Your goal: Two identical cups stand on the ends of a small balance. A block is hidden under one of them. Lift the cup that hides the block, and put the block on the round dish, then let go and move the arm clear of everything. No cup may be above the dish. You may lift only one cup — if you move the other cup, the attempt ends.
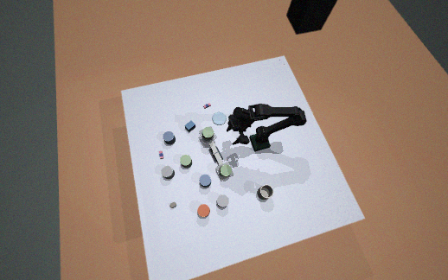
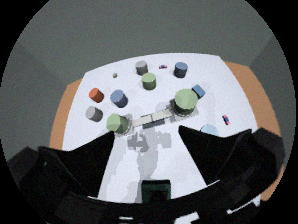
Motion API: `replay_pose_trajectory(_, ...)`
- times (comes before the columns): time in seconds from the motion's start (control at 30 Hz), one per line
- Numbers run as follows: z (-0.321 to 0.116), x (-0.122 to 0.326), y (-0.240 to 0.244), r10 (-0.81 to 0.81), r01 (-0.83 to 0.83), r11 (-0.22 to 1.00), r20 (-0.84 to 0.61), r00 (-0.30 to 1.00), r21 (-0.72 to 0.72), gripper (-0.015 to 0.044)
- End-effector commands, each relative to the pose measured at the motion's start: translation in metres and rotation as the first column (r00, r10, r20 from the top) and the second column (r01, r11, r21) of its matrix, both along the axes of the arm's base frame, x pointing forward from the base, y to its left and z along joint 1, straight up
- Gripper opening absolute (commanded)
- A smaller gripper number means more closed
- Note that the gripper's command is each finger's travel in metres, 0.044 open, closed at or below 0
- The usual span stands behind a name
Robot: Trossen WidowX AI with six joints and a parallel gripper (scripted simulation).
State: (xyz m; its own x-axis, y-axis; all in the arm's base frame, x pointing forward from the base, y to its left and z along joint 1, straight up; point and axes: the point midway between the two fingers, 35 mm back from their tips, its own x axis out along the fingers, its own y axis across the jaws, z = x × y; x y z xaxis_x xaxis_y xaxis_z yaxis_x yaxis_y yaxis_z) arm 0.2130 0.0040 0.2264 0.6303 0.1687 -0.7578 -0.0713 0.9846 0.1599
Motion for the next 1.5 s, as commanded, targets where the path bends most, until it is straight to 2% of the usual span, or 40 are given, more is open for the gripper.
replay_pose_trajectory(0.0, -0.004, 0.008, 0.005, -0.065, 0.069, 0.996, -0.074, 0.995, 0.064, 0.044)
replay_pose_trajectory(0.3, -0.013, 0.027, 0.022, -0.226, 0.279, 0.944, -0.269, 0.936, 0.178, 0.044)
replay_pose_trajectory(0.6, -0.027, 0.046, 0.045, -0.378, 0.503, 0.843, -0.456, 0.806, 0.19, 0.044)
replay_pose_trajectory(1.0, -0.053, 0.067, 0.087, -0.564, 0.763, 0.641, -0.625, 0.54, 0.08, 0.044)
replay_pose_trajectory(1.23, -0.074, 0.076, 0.116, -0.657, 0.865, 0.501, -0.658, 0.367, -0.017, 0.044)
replay_pose_trajectory(1.47, -0.092, 0.077, 0.139, -0.743, 0.944, 0.307, -0.65, 0.161, -0.117, 0.044)
